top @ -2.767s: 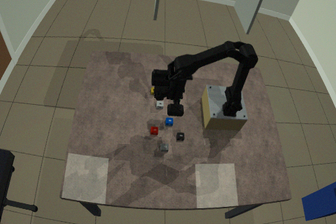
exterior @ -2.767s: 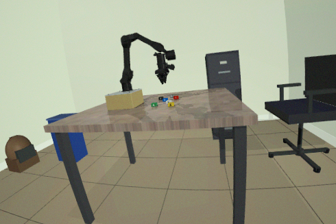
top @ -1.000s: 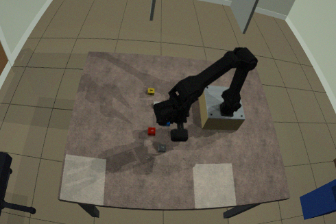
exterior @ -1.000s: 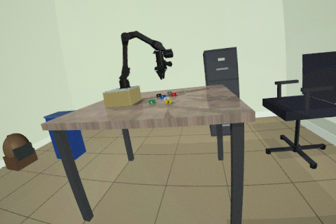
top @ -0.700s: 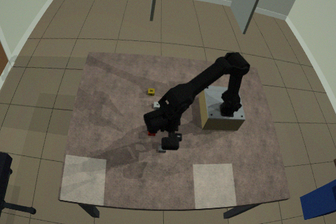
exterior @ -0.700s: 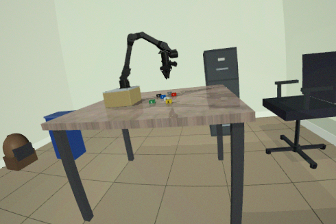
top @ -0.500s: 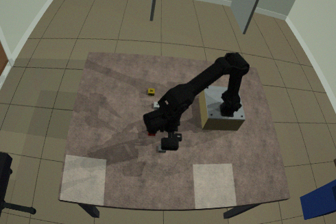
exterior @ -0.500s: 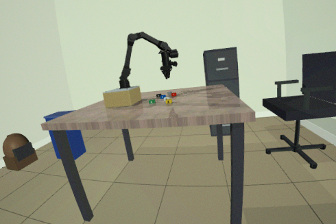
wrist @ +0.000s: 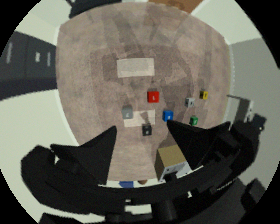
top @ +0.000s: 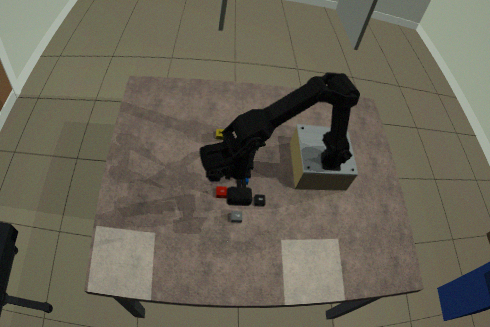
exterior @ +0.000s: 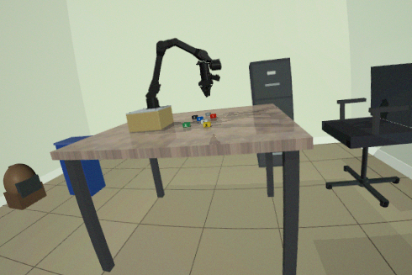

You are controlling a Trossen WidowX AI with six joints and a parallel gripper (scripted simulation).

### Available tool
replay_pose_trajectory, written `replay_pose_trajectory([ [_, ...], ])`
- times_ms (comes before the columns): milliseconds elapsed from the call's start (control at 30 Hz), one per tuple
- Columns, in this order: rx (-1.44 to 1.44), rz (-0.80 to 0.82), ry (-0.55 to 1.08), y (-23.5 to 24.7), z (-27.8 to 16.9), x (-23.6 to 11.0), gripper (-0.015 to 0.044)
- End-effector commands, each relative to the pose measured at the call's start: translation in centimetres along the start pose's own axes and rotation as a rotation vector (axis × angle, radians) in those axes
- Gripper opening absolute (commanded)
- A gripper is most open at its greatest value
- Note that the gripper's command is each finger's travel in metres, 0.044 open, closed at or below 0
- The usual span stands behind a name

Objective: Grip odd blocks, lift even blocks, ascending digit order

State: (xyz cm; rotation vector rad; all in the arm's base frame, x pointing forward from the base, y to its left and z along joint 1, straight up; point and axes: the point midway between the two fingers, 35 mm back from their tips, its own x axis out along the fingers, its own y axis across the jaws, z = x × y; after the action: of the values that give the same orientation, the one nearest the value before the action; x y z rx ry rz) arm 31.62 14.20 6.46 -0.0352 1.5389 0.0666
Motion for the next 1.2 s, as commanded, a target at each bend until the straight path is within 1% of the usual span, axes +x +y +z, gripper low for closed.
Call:
replay_pose_trajectory([
  [0,0.017,-0.008,-0.001,-4.6,1.5,-0.1,0.0400],
  [767,0.019,-0.009,-0.001,-5.2,1.6,-0.1,0.0400],
  [800,0.026,-0.009,0.000,-6.0,1.7,0.0,0.0400],
  [933,0.066,-0.016,0.004,-12.4,1.7,0.0,0.0400],
  [1067,0.046,-0.021,0.002,-18.0,1.0,-0.1,0.0400],
  [1167,0.018,-0.025,0.000,-20.9,0.4,-0.3,0.0400],
])
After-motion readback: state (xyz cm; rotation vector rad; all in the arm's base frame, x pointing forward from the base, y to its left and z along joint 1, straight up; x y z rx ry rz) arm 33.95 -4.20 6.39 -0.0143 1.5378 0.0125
